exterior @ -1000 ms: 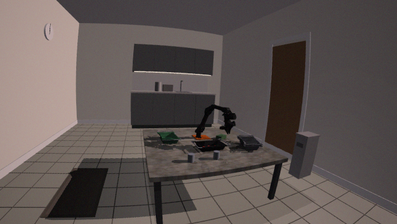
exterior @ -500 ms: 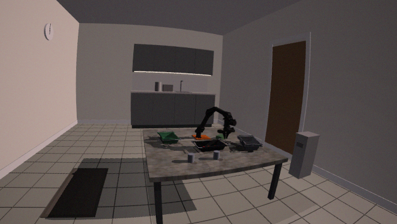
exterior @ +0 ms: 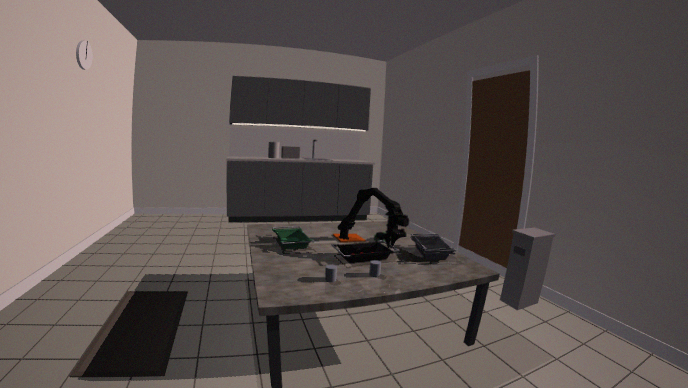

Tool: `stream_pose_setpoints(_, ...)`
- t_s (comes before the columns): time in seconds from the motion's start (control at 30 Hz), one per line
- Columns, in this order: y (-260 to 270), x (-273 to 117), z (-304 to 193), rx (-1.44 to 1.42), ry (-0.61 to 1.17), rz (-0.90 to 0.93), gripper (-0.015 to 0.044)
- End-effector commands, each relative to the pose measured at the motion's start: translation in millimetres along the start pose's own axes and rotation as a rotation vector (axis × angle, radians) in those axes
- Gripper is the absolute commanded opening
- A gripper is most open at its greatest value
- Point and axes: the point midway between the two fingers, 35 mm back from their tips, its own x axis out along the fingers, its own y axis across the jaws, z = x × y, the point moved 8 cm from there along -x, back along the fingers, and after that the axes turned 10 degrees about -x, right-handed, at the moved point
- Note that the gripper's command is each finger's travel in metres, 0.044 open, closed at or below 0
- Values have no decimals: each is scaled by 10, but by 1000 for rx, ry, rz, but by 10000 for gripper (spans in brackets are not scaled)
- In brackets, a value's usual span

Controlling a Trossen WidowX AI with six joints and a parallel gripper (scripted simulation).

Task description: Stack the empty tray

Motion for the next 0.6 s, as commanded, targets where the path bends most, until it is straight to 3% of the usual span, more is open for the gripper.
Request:
stream_pose_setpoints(0.0, -7, 82, -14, 6, 3, -6, 84)
stream_pose_setpoints(0.57, -358, -270, -76, 6, 4, -9, 84)
